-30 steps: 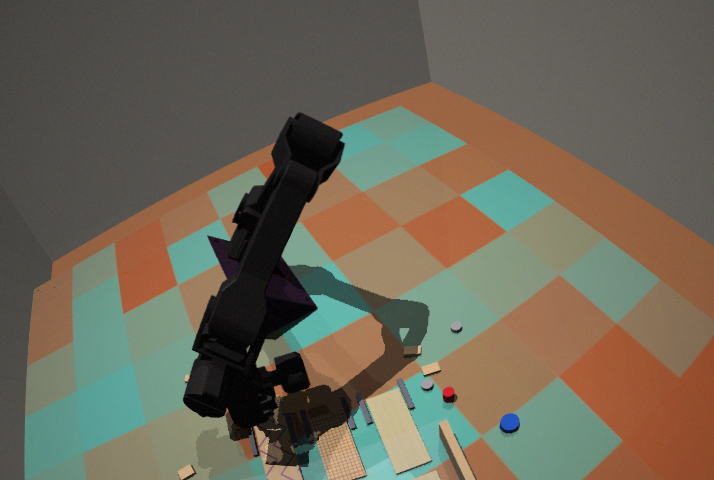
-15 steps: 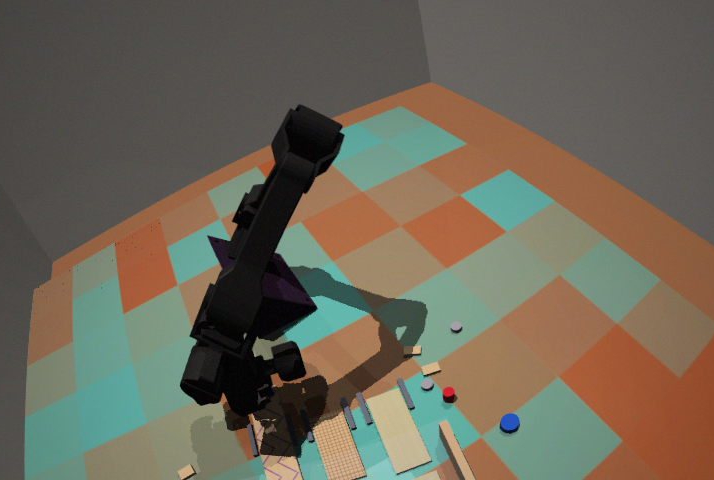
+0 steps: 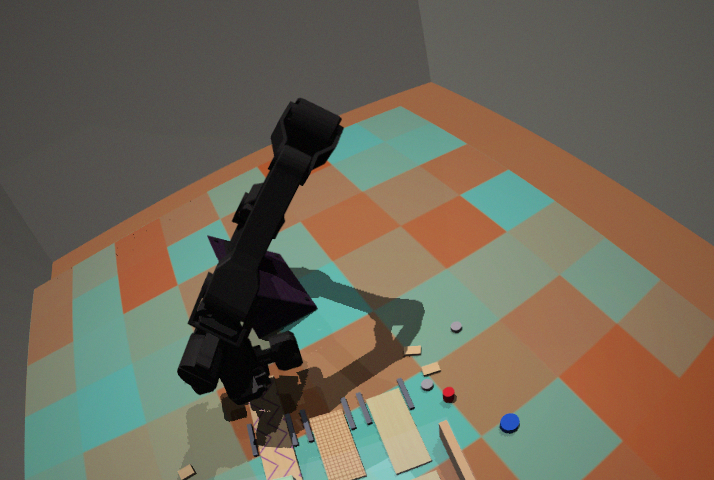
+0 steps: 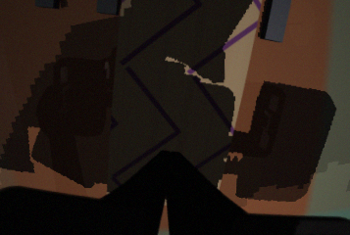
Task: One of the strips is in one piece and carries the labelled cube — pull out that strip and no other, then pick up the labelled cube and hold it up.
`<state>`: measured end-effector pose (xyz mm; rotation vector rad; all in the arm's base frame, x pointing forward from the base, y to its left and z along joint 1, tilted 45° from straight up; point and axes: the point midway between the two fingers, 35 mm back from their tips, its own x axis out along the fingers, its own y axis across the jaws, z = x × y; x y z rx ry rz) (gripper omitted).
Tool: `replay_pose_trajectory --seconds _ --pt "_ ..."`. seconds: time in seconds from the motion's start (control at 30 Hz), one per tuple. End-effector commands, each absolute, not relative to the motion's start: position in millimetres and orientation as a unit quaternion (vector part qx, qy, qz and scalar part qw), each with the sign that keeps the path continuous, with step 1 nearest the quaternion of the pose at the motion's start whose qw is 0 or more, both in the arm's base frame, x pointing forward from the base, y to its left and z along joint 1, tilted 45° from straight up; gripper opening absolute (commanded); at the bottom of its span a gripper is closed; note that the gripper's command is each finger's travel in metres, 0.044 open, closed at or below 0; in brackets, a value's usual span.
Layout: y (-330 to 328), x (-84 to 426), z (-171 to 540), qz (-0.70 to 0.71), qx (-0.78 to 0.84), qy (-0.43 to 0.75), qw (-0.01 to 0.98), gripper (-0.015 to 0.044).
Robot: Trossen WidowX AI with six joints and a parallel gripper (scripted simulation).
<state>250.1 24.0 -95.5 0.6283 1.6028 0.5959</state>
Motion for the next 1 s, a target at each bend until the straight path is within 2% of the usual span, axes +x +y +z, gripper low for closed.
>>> replay_pose_trajectory --seconds 0.0,0.97 --pt "27.3 235.1 -97.3 0.259 0.271 0.705 0.602 0.0000" --pt "25.5 193.2 -91.8 0.259 0.271 0.706 0.601 0.0000"
